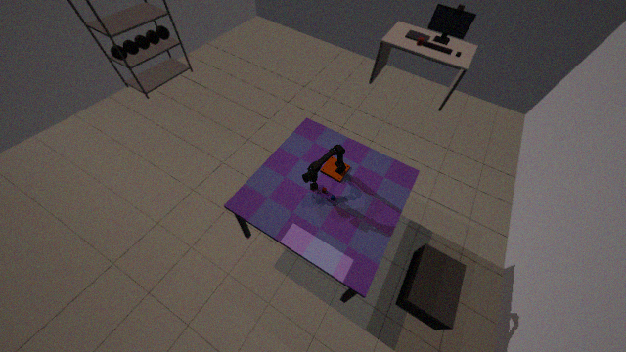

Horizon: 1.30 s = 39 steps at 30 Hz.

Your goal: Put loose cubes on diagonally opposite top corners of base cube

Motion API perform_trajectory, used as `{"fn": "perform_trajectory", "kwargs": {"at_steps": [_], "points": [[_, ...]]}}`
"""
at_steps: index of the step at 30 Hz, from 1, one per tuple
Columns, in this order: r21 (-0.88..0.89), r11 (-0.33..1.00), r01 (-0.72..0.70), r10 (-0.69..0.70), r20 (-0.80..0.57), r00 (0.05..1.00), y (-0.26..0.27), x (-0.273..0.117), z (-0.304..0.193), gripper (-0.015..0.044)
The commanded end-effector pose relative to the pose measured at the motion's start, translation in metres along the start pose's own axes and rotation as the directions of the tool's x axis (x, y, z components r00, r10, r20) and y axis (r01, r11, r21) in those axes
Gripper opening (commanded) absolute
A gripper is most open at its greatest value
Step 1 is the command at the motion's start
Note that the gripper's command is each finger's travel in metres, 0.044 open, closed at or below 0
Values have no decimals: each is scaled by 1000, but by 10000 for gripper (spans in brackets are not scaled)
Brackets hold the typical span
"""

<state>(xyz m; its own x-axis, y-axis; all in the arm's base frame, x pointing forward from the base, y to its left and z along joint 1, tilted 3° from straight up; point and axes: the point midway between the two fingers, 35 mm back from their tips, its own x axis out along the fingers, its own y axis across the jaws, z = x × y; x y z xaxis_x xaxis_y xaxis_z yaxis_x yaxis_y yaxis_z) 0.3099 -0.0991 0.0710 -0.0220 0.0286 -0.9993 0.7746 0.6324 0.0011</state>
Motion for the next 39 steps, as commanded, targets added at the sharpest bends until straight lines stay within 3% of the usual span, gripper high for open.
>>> {"fn": "perform_trajectory", "kwargs": {"at_steps": [1,30,36,39], "points": [[-6,1000,1,-1,7,1000,-1,7,0,265],[-6,1000,1,-1,6,1000,-1,49,0,265],[-6,1000,1,-1,6,1000,-1,49,0,108],[-6,1000,1,-1,6,1000,-1,49,0,105]]}}
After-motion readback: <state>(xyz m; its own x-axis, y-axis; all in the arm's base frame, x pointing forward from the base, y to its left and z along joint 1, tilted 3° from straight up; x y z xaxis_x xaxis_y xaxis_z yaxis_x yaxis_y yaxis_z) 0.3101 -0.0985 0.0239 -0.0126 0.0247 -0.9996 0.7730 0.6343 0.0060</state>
